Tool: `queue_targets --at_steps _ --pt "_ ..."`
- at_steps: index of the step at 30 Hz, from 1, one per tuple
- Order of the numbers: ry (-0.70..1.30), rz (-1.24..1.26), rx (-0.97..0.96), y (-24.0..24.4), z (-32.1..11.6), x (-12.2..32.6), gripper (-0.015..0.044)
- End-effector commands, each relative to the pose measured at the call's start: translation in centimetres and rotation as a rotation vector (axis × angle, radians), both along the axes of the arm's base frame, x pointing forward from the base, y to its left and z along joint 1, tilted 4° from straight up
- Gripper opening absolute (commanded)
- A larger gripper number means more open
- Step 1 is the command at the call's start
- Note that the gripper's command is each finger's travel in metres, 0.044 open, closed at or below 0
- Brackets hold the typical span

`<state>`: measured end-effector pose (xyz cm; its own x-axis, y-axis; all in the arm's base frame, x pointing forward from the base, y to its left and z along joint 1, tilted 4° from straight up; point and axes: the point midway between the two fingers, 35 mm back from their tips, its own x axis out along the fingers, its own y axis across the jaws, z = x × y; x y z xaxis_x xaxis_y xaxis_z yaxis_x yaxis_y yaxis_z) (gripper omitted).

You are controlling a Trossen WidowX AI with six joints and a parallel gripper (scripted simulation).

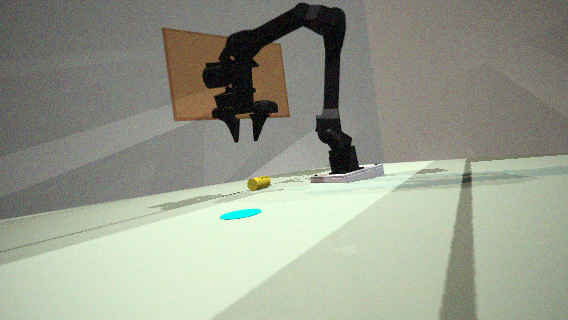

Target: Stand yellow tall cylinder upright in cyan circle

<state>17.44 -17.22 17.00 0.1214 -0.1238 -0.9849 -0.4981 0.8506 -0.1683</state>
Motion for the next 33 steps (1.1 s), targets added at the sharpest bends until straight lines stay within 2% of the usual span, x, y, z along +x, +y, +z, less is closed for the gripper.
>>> queue_targets --at_steps 1,6,15,19,27,33 --pt "0.035 0.011 0.081 2.1 -0.9 0.2 0.0309" --pt "0.035 0.011 0.080 1.9 -1.6 0.4 0.0309" --pt "0.035 0.011 0.081 1.6 -11.2 1.2 0.0309" --pt "0.035 0.011 0.081 1.6 -11.9 1.2 0.0309" --pt "0.035 0.011 0.081 1.6 -11.9 1.2 0.0105" --pt "0.035 0.011 0.081 1.6 -11.4 1.2 0.0105"
